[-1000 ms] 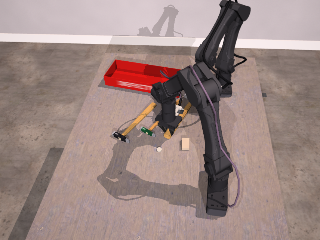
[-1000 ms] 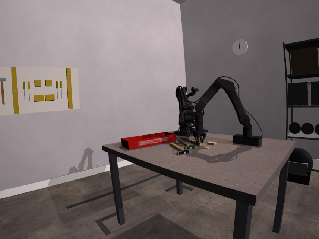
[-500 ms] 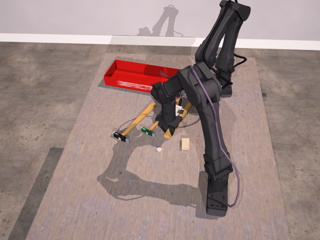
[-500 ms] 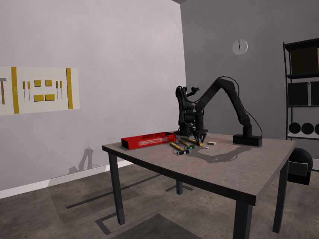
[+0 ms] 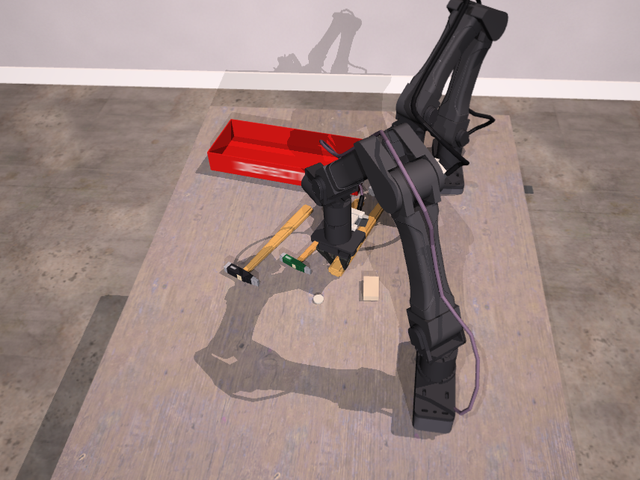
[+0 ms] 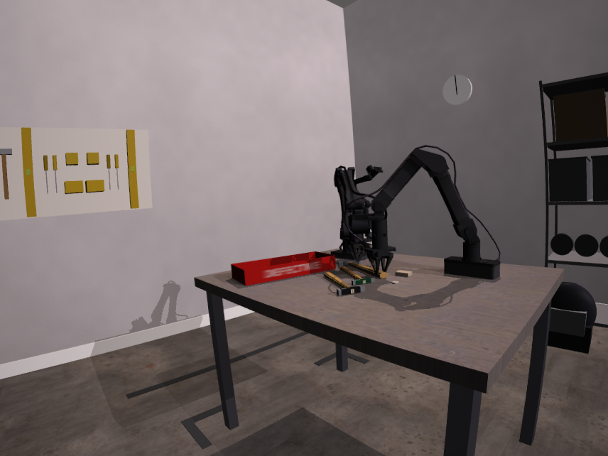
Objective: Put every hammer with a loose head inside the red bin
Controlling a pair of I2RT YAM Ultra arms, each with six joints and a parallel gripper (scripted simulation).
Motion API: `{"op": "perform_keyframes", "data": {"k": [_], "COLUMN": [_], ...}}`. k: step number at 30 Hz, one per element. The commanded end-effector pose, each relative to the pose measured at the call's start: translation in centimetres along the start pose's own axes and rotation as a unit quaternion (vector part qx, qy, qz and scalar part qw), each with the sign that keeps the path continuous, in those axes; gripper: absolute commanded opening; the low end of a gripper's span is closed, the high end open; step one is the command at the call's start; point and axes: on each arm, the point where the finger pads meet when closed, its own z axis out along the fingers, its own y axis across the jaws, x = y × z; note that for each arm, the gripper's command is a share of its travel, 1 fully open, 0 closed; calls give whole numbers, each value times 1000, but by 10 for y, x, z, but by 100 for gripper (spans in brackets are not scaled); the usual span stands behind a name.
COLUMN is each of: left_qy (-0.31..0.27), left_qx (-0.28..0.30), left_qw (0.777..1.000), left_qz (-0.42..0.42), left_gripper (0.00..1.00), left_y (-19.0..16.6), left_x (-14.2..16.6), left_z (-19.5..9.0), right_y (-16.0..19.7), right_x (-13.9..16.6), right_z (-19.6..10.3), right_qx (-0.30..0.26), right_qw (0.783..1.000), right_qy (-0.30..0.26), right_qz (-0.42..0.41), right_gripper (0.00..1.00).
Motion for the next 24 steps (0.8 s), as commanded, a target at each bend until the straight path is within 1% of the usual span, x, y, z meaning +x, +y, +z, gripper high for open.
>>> {"op": "perform_keyframes", "data": {"k": [1, 7, 8, 13, 17, 21, 22, 23, 24], "left_qy": [63, 63, 51, 6, 4, 4, 4, 4, 4], "left_qx": [19, 19, 6, -5, -6, -6, -6, -6, -6], "left_qw": [998, 998, 999, 1000, 1000, 1000, 1000, 1000, 1000], "left_qz": [-9, -9, -7, 5, 6, 6, 6, 6, 6], "left_gripper": [26, 26, 26, 26, 26, 26, 26, 26, 26], "left_y": [-10, -10, -4, 3, 3, 3, 3, 3, 3], "left_x": [35, 35, 27, 4, 3, 3, 3, 3, 3], "left_z": [6, 6, 2, -1, -2, -2, -2, -2, -2], "right_y": [31, 31, 26, 10, -1, -1, -1, -1, 1], "right_x": [-3, -3, -3, 0, 0, 1, 1, 1, 0], "right_z": [-1, -1, -2, -2, -1, -1, -1, -1, -4], "right_qx": [-37, -37, -34, -11, 5, 4, 4, 4, 6], "right_qw": [999, 999, 999, 1000, 1000, 1000, 1000, 1000, 1000], "right_qy": [-8, -8, -7, -3, -2, 0, 0, 0, -3], "right_qz": [0, 0, -4, -1, -1, -2, -2, -2, -2], "right_gripper": [16, 16, 16, 16, 16, 16, 28, 33, 44]}}
